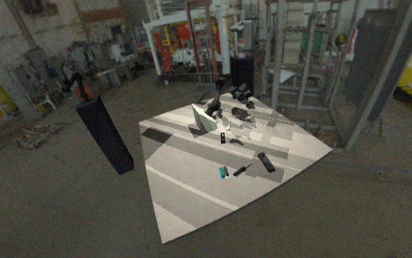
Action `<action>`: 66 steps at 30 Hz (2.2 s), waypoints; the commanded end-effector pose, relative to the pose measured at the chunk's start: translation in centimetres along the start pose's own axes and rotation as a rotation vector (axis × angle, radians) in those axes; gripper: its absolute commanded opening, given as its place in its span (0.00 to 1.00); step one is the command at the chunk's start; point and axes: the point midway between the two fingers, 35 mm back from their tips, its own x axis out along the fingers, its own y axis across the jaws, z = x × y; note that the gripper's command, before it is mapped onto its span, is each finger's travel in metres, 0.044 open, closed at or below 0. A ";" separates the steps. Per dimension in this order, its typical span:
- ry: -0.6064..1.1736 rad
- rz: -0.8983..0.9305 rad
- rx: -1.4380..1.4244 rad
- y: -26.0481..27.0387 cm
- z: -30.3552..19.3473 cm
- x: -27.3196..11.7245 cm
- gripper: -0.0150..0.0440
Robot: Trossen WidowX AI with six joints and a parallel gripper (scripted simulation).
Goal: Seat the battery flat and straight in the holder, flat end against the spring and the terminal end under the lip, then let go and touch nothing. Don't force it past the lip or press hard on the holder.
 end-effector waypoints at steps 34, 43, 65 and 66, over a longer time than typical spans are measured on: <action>1.602 0.113 1.199 7.5 -21.9 -12.9 0.64; 1.602 0.111 1.197 8.5 -22.9 -12.7 0.64; 1.602 0.117 1.202 11.0 -25.0 -12.6 0.64; 1.602 0.117 1.202 11.0 -25.0 -12.6 0.60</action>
